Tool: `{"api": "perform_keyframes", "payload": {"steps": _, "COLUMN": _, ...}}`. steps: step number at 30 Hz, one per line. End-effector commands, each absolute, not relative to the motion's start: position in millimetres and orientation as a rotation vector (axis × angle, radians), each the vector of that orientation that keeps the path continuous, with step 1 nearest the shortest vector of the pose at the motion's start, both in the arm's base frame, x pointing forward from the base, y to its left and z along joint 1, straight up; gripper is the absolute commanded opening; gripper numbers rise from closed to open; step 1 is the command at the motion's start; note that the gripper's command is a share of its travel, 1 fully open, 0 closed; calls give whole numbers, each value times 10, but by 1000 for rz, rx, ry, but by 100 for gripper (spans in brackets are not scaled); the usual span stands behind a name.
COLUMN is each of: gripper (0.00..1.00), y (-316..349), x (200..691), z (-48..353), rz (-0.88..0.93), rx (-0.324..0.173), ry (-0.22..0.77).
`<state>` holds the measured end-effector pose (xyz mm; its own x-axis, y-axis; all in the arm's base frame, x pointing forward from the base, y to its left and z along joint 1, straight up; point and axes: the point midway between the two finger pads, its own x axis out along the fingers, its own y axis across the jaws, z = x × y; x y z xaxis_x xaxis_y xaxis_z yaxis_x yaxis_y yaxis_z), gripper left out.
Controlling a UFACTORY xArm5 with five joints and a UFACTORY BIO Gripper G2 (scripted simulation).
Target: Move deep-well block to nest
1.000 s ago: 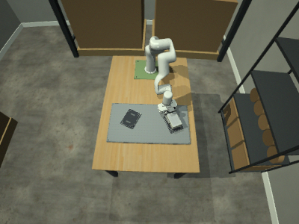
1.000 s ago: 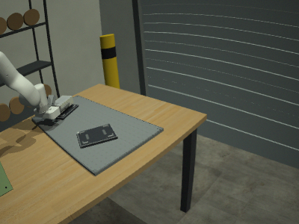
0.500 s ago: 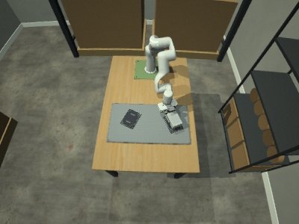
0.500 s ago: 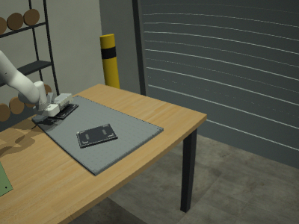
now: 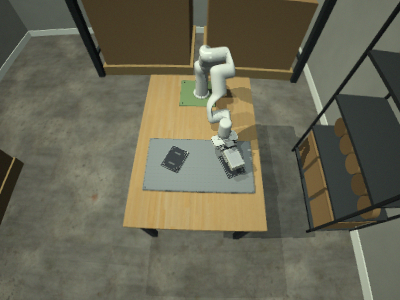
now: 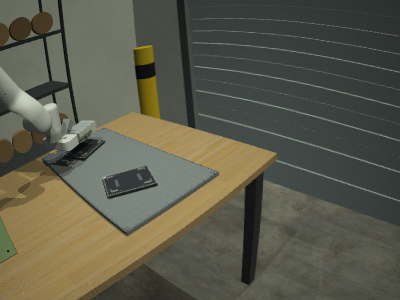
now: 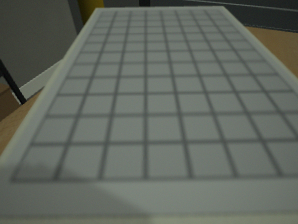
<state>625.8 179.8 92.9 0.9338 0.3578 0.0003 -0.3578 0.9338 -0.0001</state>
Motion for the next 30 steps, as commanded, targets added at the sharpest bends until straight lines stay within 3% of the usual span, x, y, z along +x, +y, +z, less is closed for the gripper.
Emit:
{"api": "perform_keyframes", "payload": {"steps": 1, "gripper": 0, "y": 1801, "x": 6268, "z": 1011, "rz": 366, "rx": 0, "ry": -4}}
{"api": "perform_keyframes", "payload": {"steps": 27, "gripper": 0, "y": 1800, "x": 6268, "z": 1195, "rz": 366, "rx": 0, "ry": -4}}
{"api": "perform_keyframes", "payload": {"steps": 30, "gripper": 0, "y": 1701, "x": 6256, "z": 1195, "rz": 266, "rx": 1, "ry": -4}}
